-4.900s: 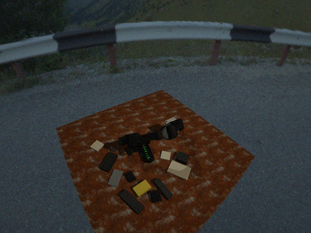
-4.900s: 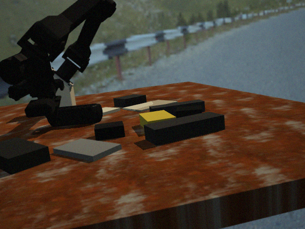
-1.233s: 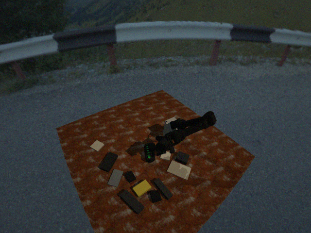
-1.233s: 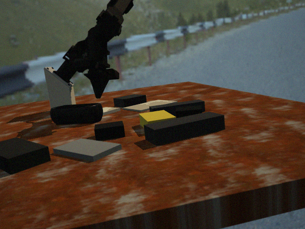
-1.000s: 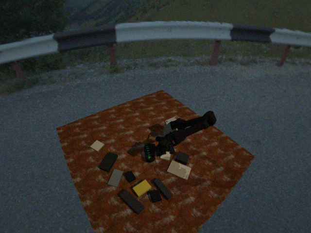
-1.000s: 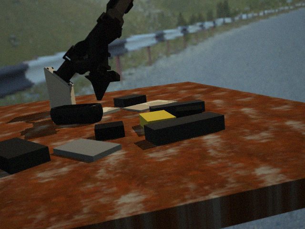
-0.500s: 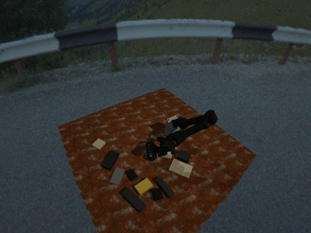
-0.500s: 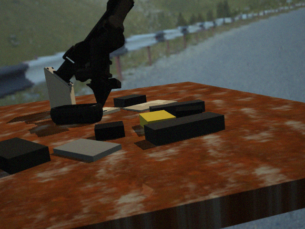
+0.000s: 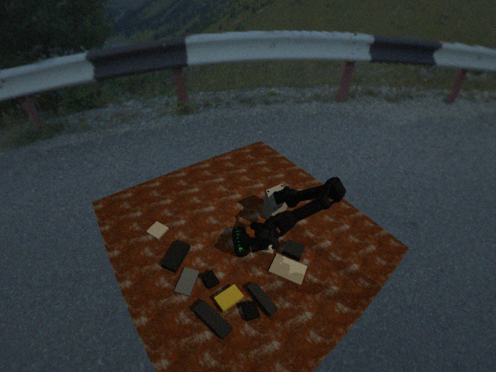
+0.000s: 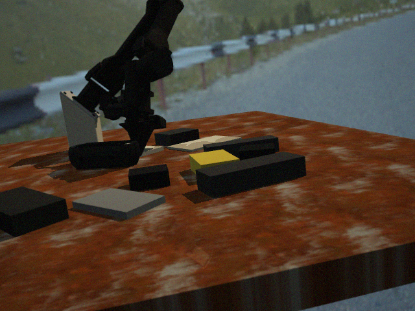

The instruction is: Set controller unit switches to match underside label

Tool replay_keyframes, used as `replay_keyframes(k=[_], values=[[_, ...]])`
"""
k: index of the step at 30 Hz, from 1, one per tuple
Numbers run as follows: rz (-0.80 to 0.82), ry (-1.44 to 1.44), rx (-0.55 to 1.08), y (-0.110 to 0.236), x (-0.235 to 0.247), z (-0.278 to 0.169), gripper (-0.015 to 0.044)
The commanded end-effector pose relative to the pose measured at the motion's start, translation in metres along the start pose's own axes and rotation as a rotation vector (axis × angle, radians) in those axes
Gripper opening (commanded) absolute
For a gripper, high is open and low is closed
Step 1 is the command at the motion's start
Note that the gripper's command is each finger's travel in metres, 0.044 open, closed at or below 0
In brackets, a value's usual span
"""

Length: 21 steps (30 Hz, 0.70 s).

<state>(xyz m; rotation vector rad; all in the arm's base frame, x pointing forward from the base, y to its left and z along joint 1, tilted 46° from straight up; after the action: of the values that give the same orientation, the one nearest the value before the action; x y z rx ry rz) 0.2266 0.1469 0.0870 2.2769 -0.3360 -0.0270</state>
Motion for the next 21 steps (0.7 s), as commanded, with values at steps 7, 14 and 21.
replay_keyframes(k=[7, 14, 21], values=[[-0.002, -0.006, -0.007, -0.0035, 0.0013, 0.0026, 0.0000], [-0.002, -0.006, -0.007, -0.0043, 0.0038, 0.0032, 0.0000], [-0.002, -0.006, -0.007, -0.0051, 0.0064, 0.0038, 0.0000]])
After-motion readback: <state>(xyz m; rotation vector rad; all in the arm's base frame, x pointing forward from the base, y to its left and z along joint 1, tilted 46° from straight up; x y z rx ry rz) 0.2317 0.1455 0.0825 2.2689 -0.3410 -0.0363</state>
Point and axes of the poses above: the point midway between the two fingers, 35 mm back from their tips, its own y axis back along the fingers, its own x axis across the jaws, z = x × y, the point moved 5 cm from there along y, back along the fingers, and after that the axes turned 14 degrees about y, right-handed, at the moved point
